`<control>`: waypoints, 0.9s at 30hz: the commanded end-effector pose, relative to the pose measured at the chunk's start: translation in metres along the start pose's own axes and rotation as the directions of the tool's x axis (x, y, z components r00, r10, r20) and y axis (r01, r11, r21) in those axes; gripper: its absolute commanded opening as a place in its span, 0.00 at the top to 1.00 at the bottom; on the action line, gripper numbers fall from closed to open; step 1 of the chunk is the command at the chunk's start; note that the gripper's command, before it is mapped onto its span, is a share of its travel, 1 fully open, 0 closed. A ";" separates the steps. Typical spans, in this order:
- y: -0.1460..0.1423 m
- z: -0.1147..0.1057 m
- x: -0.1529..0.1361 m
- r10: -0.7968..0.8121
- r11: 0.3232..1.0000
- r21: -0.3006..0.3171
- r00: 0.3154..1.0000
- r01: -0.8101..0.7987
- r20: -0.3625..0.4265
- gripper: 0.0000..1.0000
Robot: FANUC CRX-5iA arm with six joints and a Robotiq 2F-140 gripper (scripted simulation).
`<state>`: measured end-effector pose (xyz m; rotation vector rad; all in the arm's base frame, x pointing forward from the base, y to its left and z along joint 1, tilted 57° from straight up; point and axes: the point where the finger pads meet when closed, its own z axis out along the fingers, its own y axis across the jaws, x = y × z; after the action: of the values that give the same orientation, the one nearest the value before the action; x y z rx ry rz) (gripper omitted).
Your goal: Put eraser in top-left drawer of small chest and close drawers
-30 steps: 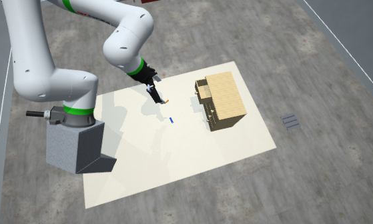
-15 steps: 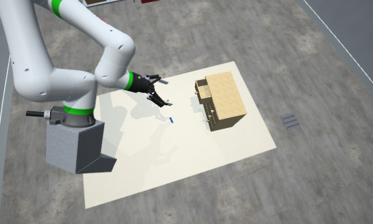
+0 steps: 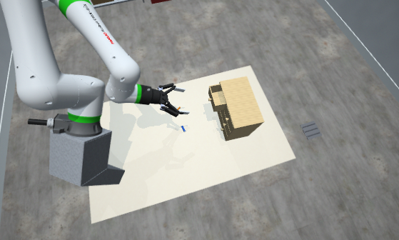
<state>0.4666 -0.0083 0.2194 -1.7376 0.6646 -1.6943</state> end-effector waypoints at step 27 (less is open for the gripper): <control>-0.003 0.011 -0.004 -0.001 0.999 0.037 0.996 0.004 -0.086 1.00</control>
<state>0.4773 -0.0023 0.2193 -1.6478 0.6653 -1.7801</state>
